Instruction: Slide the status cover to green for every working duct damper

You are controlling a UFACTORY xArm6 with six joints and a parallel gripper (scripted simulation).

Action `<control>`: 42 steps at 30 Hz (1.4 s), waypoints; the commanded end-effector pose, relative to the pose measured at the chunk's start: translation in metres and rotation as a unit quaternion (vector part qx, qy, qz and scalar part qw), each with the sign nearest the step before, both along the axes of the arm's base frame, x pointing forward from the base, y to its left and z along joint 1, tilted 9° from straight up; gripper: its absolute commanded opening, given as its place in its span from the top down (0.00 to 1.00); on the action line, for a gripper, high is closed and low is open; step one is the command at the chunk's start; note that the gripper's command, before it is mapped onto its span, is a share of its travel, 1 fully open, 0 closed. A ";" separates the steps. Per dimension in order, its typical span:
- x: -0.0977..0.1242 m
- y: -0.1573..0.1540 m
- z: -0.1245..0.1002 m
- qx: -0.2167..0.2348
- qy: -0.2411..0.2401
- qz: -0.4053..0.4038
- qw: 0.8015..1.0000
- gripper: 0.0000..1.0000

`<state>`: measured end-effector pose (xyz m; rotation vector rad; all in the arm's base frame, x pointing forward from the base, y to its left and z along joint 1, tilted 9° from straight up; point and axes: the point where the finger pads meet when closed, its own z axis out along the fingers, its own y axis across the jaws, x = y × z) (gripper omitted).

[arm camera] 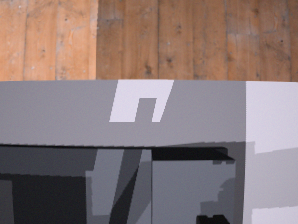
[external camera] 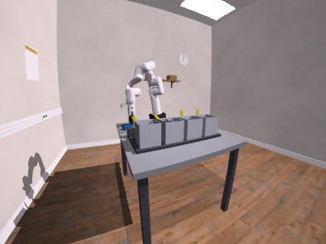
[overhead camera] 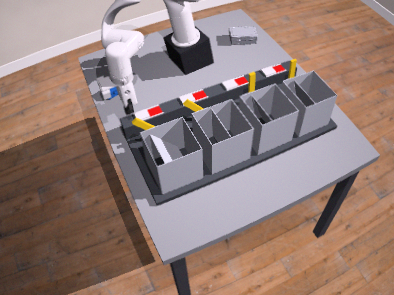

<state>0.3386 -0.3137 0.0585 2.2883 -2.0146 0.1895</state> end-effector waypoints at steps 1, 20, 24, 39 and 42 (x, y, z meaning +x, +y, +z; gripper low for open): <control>0.001 -0.001 0.002 -0.001 -0.002 0.000 1.000 1.00; 0.001 -0.001 0.000 -0.002 -0.001 0.000 1.000 1.00; 0.001 -0.002 -0.002 -0.002 -0.001 0.000 1.000 1.00; 0.002 -0.004 -0.010 -0.003 -0.001 0.000 1.000 1.00; 0.002 -0.004 -0.013 -0.003 -0.001 0.000 1.000 1.00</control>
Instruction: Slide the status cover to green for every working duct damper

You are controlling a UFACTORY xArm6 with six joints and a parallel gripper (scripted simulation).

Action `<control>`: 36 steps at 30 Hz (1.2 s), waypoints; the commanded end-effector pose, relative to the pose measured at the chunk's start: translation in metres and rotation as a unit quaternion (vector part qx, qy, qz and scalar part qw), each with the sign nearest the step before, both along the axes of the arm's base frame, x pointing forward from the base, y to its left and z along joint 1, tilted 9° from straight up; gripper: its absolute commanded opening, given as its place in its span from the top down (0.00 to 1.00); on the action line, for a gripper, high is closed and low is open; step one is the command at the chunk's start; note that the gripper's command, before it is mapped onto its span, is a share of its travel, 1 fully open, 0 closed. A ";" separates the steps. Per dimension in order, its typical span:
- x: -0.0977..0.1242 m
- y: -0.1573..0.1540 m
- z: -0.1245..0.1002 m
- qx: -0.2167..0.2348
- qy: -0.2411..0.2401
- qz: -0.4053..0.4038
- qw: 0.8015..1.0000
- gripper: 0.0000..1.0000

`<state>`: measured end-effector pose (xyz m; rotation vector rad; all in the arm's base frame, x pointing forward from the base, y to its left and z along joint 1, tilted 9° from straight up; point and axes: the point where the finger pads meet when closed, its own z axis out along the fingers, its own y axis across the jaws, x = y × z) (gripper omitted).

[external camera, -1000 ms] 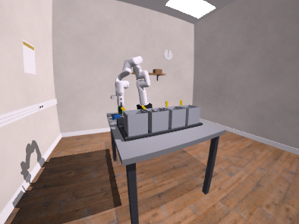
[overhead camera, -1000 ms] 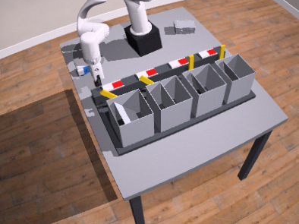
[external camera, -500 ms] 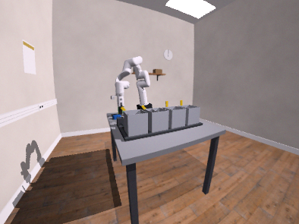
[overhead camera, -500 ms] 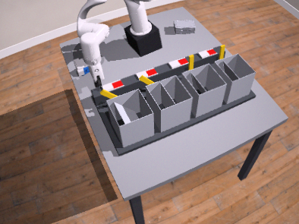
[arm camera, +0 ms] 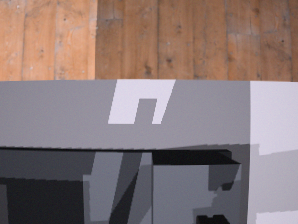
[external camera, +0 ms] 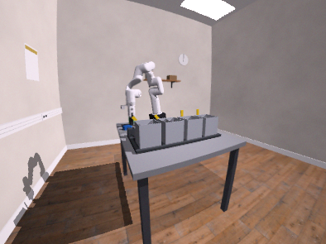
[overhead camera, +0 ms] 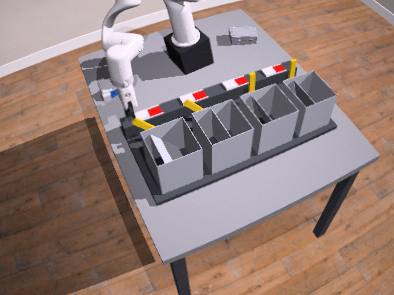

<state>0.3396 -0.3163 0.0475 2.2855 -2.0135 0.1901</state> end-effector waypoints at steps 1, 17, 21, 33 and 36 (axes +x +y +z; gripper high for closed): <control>0.002 -0.002 -0.002 -0.001 -0.002 0.000 1.000 1.00; 0.002 -0.004 -0.011 -0.001 -0.002 0.000 1.000 1.00; 0.002 -0.004 -0.012 -0.001 -0.002 0.000 1.000 1.00; 0.002 -0.004 -0.012 -0.001 -0.002 0.000 1.000 1.00; 0.002 -0.004 -0.012 -0.001 -0.002 0.000 1.000 1.00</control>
